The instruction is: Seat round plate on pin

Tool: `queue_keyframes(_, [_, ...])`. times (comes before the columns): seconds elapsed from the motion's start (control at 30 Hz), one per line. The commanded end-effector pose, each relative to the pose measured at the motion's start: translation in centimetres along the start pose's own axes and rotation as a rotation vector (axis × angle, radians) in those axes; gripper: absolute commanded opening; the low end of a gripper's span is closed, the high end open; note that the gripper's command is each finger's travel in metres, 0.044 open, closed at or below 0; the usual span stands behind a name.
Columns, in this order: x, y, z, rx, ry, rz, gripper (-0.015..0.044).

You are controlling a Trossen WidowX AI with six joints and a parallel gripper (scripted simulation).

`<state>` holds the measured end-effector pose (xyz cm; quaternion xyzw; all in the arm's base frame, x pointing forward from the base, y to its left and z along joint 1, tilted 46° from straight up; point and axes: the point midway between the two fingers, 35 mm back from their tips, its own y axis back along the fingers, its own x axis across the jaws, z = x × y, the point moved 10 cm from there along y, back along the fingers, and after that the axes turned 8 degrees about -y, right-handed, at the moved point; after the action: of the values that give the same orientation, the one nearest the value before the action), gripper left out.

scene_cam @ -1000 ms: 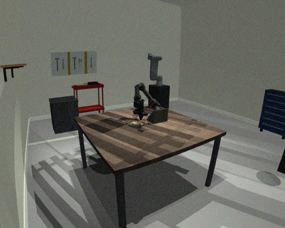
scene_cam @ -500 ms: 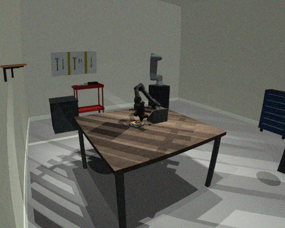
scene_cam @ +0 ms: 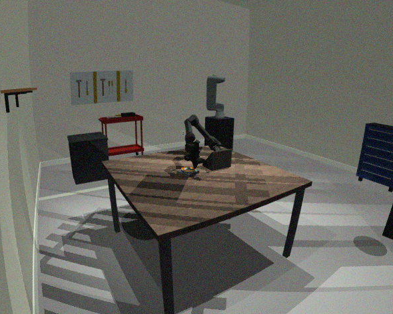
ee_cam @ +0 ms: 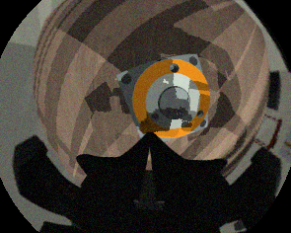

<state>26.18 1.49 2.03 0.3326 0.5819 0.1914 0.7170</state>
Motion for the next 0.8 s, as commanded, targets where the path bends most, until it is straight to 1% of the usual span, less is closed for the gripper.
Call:
queue_keyframes(0.0, [0.7, 0.1, 0.4, -0.004, -0.007, 0.009, 0.0])
queue_keyframes(0.77, [2.0, 0.2, 2.1, -0.004, -0.008, 0.009, 0.0])
